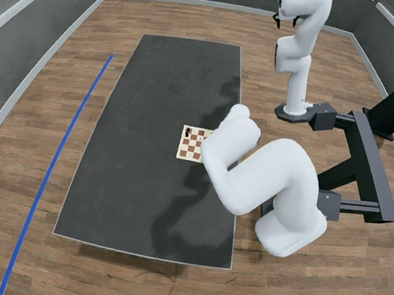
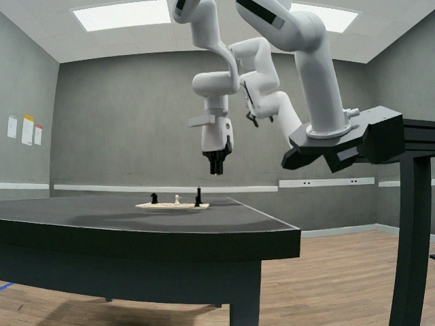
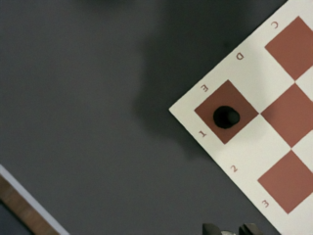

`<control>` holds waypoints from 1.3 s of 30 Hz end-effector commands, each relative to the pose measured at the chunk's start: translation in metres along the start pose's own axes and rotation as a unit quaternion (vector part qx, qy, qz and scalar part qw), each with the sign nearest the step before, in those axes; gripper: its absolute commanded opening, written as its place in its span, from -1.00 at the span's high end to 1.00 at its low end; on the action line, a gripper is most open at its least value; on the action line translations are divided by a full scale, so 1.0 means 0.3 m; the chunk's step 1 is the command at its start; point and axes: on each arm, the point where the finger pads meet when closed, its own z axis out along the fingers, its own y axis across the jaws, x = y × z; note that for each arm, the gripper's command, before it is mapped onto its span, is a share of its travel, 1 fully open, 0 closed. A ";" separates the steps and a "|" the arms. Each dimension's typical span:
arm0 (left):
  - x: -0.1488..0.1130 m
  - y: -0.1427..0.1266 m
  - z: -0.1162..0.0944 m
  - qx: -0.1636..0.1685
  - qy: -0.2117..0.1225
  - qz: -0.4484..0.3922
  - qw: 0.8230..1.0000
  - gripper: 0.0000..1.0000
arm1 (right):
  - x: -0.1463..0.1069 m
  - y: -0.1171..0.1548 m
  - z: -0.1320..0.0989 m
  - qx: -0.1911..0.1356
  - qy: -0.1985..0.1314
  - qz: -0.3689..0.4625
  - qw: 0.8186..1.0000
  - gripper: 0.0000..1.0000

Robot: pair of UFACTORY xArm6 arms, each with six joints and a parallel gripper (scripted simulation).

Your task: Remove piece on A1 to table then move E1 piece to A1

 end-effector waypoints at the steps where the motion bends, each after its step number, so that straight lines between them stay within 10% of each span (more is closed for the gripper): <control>1: 0.000 0.003 0.007 -0.001 0.000 0.000 1.000 1.00 | 0.003 0.000 -0.005 0.000 0.002 0.000 1.000 -1.00; 25: 0.000 0.003 0.290 -0.001 0.000 0.000 1.000 1.00 | 0.003 0.000 -0.005 0.000 0.002 0.000 1.000 -1.00; 39: 0.000 0.003 0.316 -0.001 0.000 0.000 1.000 1.00 | 0.003 0.000 -0.005 0.000 0.002 0.000 1.000 -1.00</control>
